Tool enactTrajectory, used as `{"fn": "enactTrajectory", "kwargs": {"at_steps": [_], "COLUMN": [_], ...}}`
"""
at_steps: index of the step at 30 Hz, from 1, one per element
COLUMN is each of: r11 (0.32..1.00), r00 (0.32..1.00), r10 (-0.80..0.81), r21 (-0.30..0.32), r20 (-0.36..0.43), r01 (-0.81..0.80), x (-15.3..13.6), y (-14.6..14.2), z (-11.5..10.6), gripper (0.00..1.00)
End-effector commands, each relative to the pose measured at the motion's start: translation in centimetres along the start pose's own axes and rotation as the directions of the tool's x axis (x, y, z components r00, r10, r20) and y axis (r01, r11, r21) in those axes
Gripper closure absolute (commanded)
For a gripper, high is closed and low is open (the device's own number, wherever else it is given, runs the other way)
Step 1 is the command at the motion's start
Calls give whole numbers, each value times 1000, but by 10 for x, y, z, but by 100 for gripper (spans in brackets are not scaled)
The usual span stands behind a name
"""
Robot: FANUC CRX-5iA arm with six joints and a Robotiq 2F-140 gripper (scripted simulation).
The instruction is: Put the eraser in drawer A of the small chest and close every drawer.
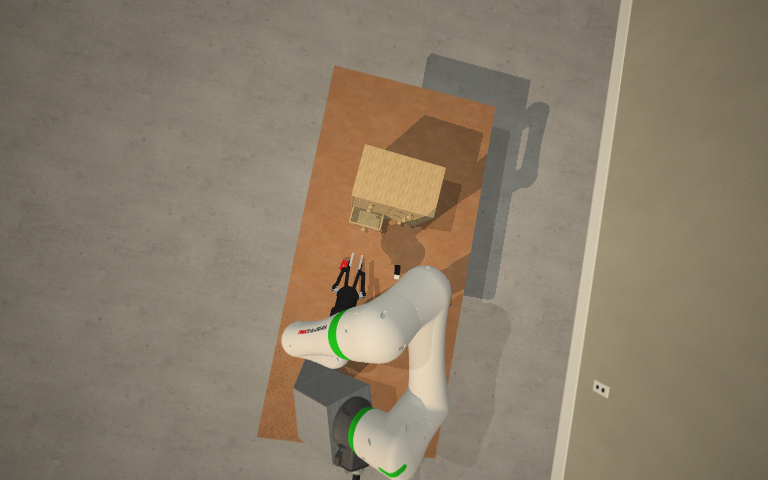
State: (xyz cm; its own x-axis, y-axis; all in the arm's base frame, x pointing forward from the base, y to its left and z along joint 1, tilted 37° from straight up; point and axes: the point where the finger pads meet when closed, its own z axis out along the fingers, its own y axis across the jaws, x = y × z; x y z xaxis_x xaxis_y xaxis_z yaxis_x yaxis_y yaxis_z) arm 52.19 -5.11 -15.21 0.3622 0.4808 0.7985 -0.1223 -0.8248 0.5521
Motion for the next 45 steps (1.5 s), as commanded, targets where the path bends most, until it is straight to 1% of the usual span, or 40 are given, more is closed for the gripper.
{"fn": "enactTrajectory", "kwargs": {"at_steps": [1,3,9,13,18,20,28,35,37,45], "r11": [1000,1000,1000,1000,1000,1000,1000,1000,1000,1000], "r00": [994,994,965,929,875,875,767,659,659,555], "r10": [-3,-3,-2,-2,-1,-1,1,2,2,2], "r21": [-6,-6,-6,-6,-6,-6,-6,-6,-6,-5], "r20": [106,106,263,370,485,485,641,752,752,832], "r01": [4,4,4,4,4,4,4,4,4,4], "x": [3,3,7,10,14,14,19,23,23,27], "y": [1,1,1,0,0,0,0,0,0,0], "z": [-10,-10,-28,-41,-56,-56,-77,-95,-95,-110], "gripper": [80,80,80,80,80,80,80,80,80,80]}}
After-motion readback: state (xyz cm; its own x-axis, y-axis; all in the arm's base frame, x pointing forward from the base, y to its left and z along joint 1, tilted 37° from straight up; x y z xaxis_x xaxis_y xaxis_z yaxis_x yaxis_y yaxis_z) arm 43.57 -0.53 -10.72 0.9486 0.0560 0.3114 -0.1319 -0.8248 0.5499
